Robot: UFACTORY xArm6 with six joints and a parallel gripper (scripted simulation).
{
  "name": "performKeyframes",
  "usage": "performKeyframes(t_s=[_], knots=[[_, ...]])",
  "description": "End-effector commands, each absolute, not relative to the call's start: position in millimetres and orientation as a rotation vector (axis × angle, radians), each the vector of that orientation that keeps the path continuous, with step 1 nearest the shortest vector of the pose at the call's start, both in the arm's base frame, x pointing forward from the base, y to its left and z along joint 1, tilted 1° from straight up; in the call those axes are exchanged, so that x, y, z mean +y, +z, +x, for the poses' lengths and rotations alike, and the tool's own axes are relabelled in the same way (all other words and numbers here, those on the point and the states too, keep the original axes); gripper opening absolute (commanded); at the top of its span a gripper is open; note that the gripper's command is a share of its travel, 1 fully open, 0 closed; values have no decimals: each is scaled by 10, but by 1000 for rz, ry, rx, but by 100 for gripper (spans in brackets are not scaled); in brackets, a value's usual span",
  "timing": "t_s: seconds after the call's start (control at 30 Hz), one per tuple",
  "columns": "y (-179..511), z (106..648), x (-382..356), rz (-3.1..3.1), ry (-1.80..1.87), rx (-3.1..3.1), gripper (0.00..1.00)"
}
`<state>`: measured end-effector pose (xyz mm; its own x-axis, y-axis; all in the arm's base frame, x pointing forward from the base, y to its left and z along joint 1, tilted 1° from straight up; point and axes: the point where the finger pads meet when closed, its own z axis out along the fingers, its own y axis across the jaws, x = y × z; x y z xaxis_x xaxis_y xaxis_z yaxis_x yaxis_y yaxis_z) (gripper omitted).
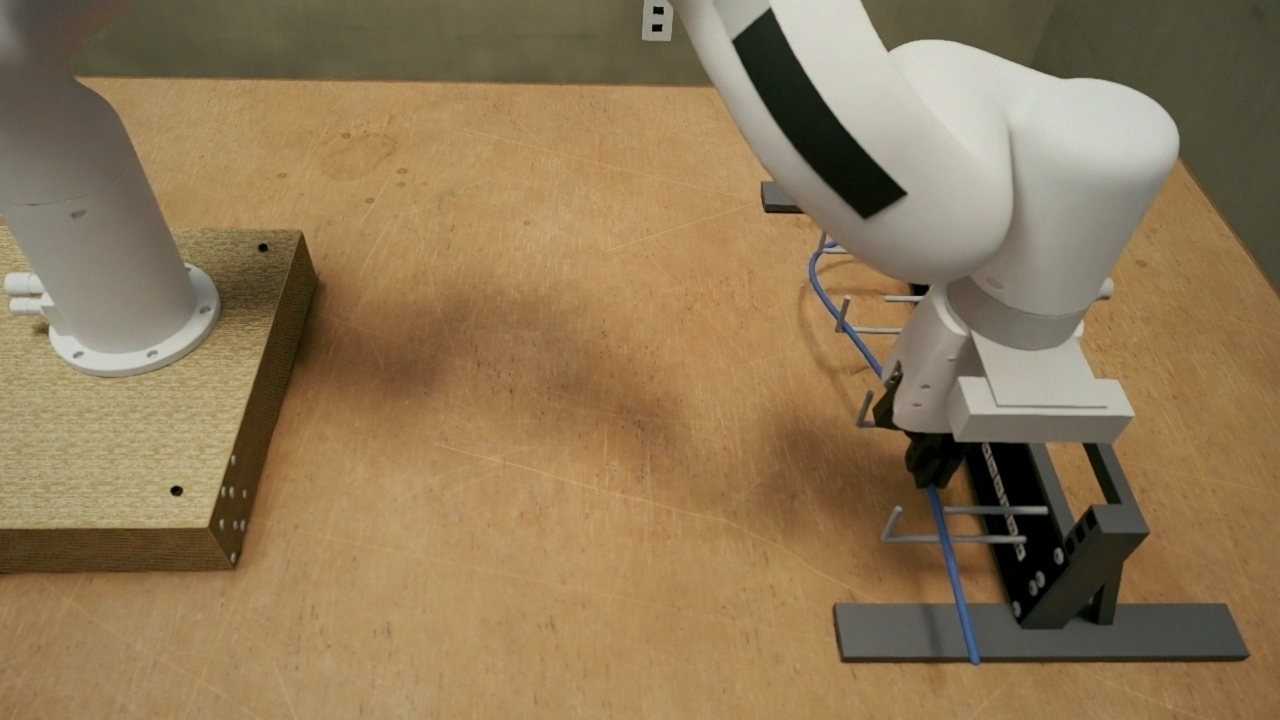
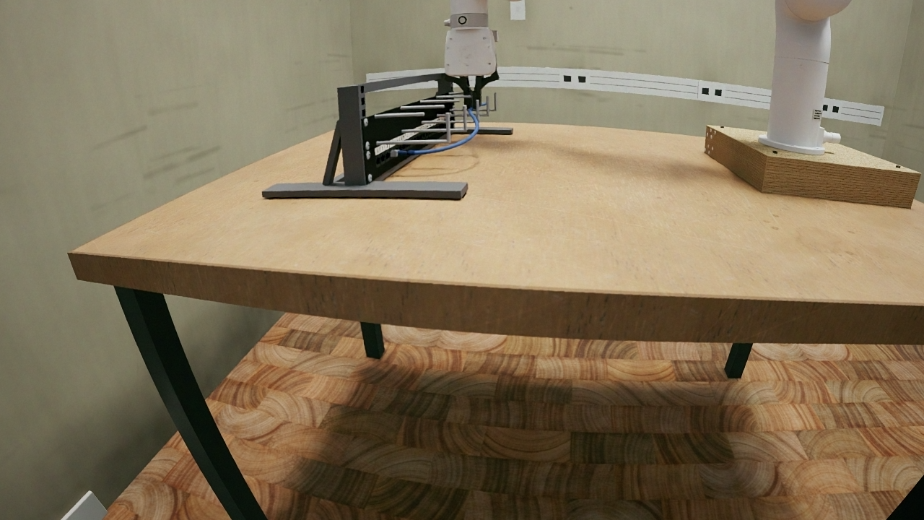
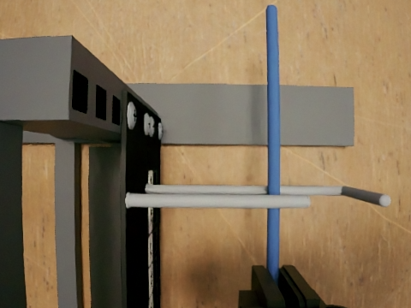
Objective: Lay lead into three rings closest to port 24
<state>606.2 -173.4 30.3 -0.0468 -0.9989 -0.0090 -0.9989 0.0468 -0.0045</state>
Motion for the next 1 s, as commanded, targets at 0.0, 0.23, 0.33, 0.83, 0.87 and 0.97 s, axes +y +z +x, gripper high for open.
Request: performKeyframes(t_s=[0.0,0.23,0.33,0.83,0.87,0.97], knots=[[330,6160,-1744,-2161,-1,2264,0],[331,6214,-1747,-2161,-1,2264,0],[331,6234,-1748,-2161,-1,2264,0],[331,6250,-1748,-2161,-1,2264,0],[331,6250,-1748,-2161,-1,2264,0],[331,6250,-1748,-2161,-1,2264,0]])
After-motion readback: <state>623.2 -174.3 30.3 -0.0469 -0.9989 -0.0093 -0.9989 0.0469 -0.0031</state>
